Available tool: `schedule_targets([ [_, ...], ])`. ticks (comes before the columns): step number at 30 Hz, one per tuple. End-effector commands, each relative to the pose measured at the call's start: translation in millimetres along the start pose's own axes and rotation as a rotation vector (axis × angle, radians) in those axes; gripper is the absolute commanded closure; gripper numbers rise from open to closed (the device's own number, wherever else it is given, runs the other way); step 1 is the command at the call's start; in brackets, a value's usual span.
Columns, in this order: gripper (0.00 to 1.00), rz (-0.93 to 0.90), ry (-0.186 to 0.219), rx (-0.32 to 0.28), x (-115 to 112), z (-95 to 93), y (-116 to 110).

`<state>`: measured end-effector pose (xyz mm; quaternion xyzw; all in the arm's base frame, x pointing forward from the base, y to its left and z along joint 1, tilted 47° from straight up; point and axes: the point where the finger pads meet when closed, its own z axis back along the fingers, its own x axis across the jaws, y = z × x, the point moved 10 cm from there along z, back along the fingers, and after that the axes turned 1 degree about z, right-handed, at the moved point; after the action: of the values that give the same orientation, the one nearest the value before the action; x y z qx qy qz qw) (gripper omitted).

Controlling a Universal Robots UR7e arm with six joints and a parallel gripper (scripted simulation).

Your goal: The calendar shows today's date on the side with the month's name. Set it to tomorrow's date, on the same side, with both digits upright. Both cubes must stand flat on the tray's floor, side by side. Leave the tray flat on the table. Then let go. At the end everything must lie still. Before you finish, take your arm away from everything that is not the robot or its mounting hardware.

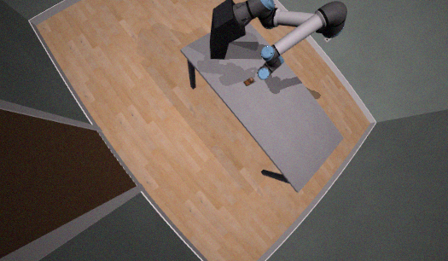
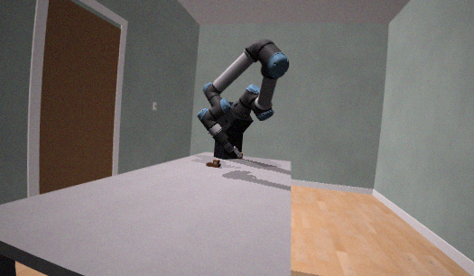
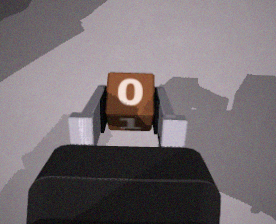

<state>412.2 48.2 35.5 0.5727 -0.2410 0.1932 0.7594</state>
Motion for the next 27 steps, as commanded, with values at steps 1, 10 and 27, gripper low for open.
schedule_targets([
  [1, 0.4, 0.003, -0.004, 0.042, 0.3, 0.5, -4.0],
  [10, 0.4, 0.003, -0.008, 0.063, 0.8, 0.8, -5.7],
  [27, 0.4, 0.003, -0.008, 0.063, 0.8, 0.7, -5.8],
])
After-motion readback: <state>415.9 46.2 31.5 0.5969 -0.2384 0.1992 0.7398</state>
